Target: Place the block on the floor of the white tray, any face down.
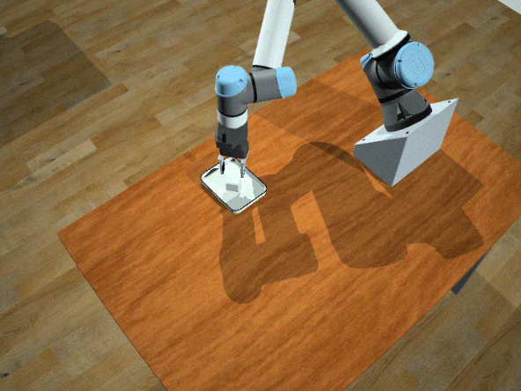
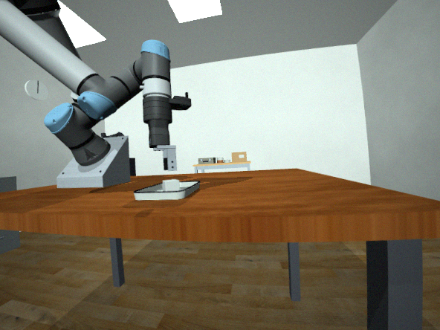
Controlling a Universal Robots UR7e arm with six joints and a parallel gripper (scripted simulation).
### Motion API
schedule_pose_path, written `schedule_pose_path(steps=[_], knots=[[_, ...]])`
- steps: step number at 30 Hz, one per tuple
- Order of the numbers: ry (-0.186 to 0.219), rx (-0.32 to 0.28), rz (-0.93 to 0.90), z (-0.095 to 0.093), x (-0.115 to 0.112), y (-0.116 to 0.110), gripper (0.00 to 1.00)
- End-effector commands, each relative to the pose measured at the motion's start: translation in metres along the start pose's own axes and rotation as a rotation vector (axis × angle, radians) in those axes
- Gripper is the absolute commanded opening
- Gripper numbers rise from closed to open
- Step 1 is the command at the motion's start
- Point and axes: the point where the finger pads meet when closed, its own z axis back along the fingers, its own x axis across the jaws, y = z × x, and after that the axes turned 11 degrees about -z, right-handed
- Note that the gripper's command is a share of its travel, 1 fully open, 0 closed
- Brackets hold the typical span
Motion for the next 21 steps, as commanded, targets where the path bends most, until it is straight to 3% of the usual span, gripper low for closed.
schedule_pose_path(steps=[1, 21], knots=[[0.0, 0.0, 0.0, 0.0062, 0.0002, 0.0002, 1.0], [0.0, 0.0, 0.0, 0.0069, -0.0023, -0.0017, 1.0]])
